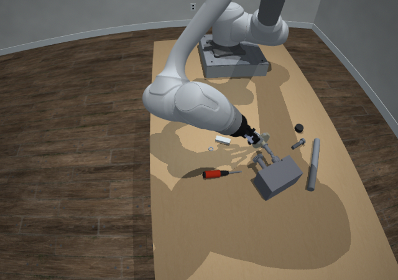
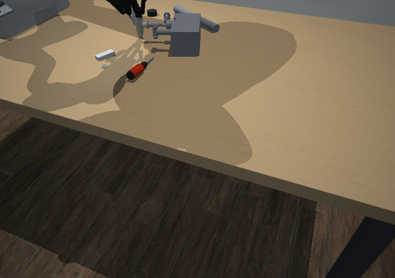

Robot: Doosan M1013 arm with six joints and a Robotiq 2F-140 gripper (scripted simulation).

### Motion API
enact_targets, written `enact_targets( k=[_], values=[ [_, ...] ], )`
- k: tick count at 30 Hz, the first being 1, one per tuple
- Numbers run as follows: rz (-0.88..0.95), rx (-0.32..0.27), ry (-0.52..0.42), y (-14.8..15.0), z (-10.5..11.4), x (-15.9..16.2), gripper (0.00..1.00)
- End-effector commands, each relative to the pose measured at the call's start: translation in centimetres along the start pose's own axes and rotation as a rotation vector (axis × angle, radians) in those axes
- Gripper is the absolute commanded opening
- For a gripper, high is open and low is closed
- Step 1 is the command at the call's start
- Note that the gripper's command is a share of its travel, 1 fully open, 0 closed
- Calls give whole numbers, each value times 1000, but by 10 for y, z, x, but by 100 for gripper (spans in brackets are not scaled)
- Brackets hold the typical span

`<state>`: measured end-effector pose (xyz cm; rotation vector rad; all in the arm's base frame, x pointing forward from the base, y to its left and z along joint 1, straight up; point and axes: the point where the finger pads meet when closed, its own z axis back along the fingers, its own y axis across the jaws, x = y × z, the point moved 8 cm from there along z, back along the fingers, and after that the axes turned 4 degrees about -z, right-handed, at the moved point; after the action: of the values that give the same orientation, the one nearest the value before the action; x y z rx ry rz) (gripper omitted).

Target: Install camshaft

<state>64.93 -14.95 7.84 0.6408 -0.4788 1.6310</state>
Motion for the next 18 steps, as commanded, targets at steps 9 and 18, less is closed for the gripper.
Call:
enact_targets(
  k=[9,18],
  values=[
    [-7,-2,-9,-6,-1,2,5],
    [-7,-2,-9,-9,-1,2,5]
  ],
)
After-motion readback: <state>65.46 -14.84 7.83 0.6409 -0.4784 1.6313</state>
